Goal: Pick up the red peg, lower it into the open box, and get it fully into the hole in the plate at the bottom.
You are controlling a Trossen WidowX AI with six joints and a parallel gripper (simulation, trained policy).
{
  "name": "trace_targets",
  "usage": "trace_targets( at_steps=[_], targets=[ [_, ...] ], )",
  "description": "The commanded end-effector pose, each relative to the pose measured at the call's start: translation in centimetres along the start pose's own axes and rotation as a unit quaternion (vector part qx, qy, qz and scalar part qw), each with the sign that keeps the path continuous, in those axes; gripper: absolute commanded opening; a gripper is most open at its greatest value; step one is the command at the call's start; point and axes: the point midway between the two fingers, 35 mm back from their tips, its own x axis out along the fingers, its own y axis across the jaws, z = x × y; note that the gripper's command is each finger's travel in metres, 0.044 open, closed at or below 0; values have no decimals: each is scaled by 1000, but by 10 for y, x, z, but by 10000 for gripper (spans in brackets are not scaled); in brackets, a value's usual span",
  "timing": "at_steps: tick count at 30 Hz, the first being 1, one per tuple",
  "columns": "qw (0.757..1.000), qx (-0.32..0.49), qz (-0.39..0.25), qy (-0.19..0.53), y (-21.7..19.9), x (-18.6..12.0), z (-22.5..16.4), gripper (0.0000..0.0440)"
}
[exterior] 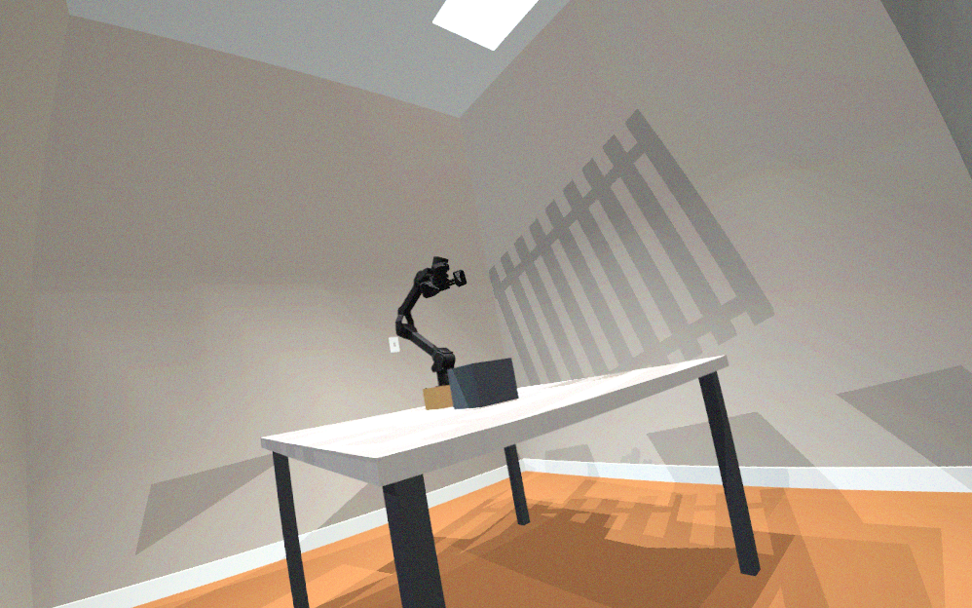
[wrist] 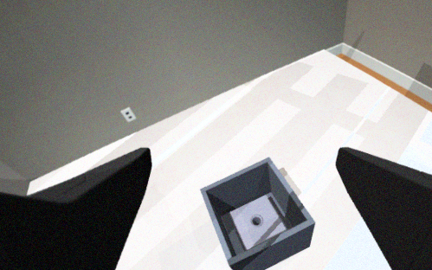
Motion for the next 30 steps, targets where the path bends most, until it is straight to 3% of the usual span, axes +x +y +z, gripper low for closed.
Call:
trace_targets(
  at_steps=[1, 15, 30],
  targets=[
    [999, 17, 0, 30, 4, 10, -14, 440],
    [979, 129, -12, 156, 18, 48, -75, 440],
    [925, 247, -68, 279, 31, 73, -137, 440]
  ],
)
